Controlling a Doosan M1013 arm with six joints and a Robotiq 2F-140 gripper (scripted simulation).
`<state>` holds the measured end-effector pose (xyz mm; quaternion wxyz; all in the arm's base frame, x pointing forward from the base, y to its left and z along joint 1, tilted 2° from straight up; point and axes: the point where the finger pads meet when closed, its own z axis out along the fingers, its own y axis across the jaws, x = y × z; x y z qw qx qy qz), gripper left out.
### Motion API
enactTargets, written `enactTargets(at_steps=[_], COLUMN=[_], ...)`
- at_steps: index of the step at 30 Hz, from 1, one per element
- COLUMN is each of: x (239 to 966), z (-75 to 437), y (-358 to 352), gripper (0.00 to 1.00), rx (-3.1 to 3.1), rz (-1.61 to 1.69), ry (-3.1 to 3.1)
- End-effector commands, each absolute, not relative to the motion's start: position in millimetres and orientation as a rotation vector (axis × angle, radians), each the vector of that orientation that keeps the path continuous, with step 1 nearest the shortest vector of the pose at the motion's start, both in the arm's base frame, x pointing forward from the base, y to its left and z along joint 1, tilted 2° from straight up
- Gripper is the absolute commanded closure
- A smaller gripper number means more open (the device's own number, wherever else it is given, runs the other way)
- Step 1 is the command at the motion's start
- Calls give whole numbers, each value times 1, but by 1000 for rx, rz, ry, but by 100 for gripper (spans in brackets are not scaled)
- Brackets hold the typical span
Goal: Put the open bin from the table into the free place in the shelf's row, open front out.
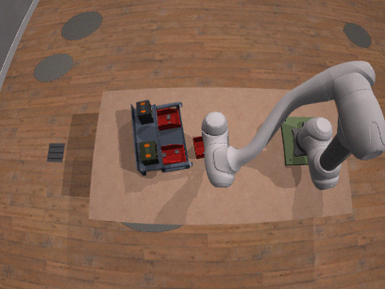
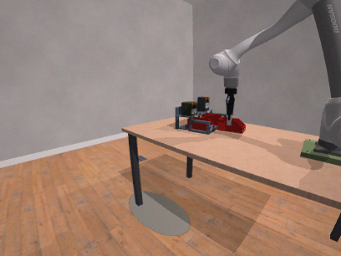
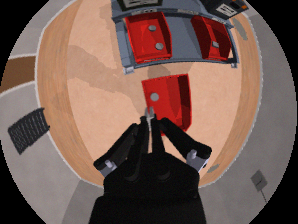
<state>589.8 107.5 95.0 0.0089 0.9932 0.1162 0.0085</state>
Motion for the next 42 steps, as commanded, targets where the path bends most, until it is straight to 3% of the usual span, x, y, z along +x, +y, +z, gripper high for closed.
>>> enactTargets(at_steps=[1,42], x=[593,593], z=[100,105], y=[106,106], gripper=[100,100], rx=[3099,3099], rz=[32,32], ry=[368,368])
